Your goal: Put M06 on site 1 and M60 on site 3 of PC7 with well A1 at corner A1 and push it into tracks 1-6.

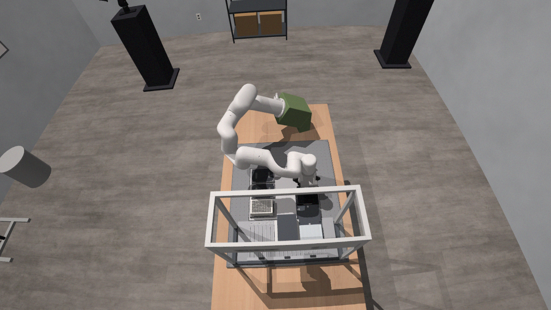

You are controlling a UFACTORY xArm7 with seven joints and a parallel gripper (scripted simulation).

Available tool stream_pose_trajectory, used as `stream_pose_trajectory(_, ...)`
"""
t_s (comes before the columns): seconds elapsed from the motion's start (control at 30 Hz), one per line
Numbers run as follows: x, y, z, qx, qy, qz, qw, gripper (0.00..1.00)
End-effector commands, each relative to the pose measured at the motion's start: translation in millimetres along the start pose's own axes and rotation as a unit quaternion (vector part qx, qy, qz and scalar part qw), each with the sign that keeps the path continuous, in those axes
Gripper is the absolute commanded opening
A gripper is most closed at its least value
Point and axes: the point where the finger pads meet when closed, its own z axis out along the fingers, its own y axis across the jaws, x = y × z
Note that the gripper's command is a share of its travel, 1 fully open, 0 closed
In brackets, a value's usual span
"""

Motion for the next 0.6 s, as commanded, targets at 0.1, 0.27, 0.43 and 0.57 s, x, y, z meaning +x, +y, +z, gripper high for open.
stream_pose_trajectory(0.1, 6.6, -1.7, -3.2, 0.002, 0.002, 0.0, 1.0, 0.82)
stream_pose_trajectory(0.27, 11.6, -1.7, -3.2, 0.002, 0.002, 0.0, 1.0, 0.82)
stream_pose_trajectory(0.43, 16.6, -1.7, -3.3, 0.002, 0.002, 0.0, 1.0, 0.82)
stream_pose_trajectory(0.57, 18.6, -1.7, -3.3, 0.002, 0.002, 0.0, 1.0, 0.82)
